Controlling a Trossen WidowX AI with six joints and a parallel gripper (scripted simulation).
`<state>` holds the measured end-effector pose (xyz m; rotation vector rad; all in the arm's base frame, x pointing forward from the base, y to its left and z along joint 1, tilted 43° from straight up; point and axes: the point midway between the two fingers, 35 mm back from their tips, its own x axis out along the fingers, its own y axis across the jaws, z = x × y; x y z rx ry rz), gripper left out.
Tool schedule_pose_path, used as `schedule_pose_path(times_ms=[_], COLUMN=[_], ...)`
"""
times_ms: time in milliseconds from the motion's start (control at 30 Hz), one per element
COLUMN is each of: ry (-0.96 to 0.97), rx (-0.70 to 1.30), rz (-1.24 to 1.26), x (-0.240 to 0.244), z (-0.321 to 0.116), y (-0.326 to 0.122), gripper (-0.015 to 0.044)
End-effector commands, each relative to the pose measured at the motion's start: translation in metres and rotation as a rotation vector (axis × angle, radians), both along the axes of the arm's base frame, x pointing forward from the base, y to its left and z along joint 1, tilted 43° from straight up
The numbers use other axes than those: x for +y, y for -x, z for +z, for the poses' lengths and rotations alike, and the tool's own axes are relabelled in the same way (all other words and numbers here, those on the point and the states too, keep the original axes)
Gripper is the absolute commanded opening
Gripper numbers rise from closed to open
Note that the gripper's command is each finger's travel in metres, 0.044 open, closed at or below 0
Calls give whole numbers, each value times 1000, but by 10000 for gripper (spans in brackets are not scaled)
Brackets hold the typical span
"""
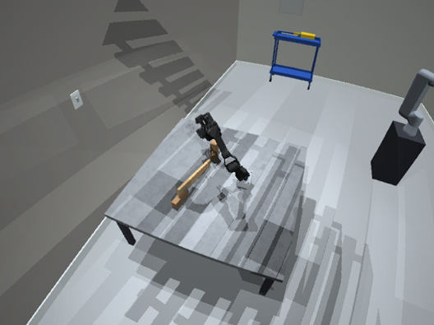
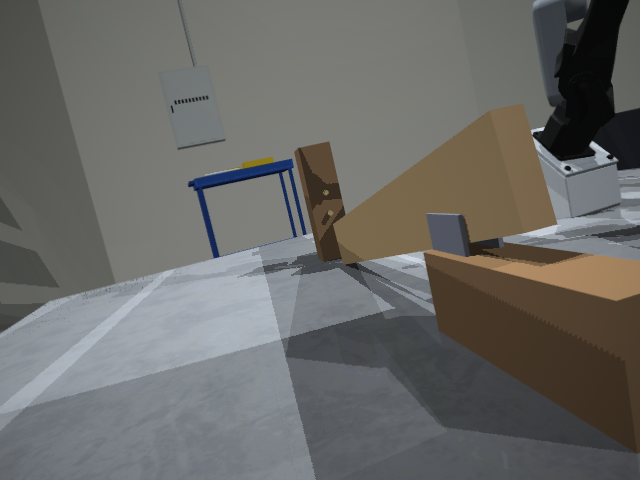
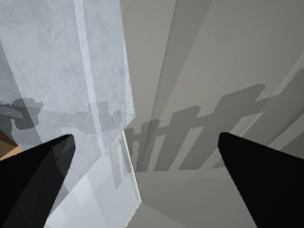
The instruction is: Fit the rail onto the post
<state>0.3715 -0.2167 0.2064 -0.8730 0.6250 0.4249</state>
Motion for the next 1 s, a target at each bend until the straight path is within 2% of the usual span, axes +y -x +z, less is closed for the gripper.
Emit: schedule_pose_path(times_ms=[0, 200, 433, 967], ry=[-79, -211, -372, -387], rx=[118, 328, 590, 615], rz=[155, 417, 724, 752], x=[43, 123, 215, 234], z=[-44, -110, -169, -183], y=[-10, -6, 30, 30], gripper=[440, 440, 440, 440])
